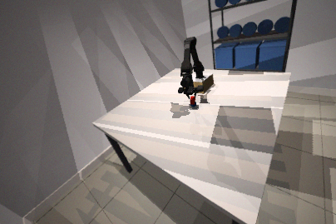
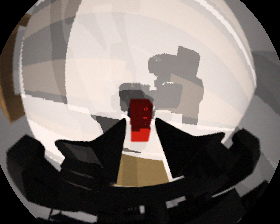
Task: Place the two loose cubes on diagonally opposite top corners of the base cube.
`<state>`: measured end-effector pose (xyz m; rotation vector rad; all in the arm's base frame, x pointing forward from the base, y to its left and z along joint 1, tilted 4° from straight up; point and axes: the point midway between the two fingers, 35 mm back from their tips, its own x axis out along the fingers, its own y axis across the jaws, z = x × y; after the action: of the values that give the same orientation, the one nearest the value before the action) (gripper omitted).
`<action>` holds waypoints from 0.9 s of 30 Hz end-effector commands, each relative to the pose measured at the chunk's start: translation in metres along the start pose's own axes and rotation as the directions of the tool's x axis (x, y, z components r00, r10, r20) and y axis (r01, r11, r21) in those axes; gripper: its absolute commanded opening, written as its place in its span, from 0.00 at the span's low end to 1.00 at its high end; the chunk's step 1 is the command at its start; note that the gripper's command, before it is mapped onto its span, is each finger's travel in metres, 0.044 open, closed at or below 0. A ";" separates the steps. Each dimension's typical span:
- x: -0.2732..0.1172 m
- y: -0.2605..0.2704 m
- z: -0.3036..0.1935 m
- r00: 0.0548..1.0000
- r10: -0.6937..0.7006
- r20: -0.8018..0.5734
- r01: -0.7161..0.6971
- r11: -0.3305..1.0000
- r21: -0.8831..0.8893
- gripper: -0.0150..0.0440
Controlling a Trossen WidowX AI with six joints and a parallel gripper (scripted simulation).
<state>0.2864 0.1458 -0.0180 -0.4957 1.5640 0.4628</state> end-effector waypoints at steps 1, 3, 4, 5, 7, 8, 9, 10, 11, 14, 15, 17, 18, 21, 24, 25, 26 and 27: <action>-0.008 0.000 0.003 1.000 -0.001 0.012 0.001 1.000 0.001 0.60; -0.010 0.000 0.003 1.000 -0.001 0.012 0.001 1.000 0.001 0.60; -0.011 0.000 0.003 1.000 -0.001 0.012 0.001 1.000 0.001 0.60; -0.012 0.000 0.003 1.000 -0.001 0.012 0.001 1.000 0.001 0.60; -0.015 0.000 0.003 1.000 -0.001 0.012 0.001 1.000 0.001 0.60; -0.016 0.000 0.003 1.000 -0.001 0.012 0.001 1.000 0.001 0.60; -0.017 0.000 0.003 1.000 -0.001 0.012 0.001 1.000 0.001 0.60; -0.018 0.000 0.003 1.000 -0.001 0.012 0.001 1.000 0.001 0.60; -0.019 0.000 0.003 1.000 -0.001 0.012 0.001 1.000 0.001 0.60; -0.022 0.000 0.003 1.000 -0.001 0.012 0.001 1.000 0.001 0.60; -0.023 0.000 0.003 1.000 -0.001 0.012 0.001 1.000 0.001 0.60; -0.025 0.000 0.003 1.000 -0.001 0.012 0.001 1.000 0.001 0.60; -0.026 0.000 0.003 1.000 -0.001 0.012 0.001 1.000 0.001 0.60; -0.030 0.000 0.003 1.000 -0.001 0.012 0.001 1.000 0.001 0.60; -0.033 0.000 0.003 1.000 -0.001 0.012 0.001 1.000 0.001 0.60; -0.034 0.000 0.003 1.000 -0.001 0.012 0.001 1.000 0.001 0.60; -0.035 0.000 0.003 1.000 -0.001 0.012 0.001 1.000 0.001 0.60; -0.036 0.000 0.003 1.000 -0.001 0.012 0.001 1.000 0.001 0.60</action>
<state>0.2876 0.1470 0.0108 -0.4969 1.5635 0.4640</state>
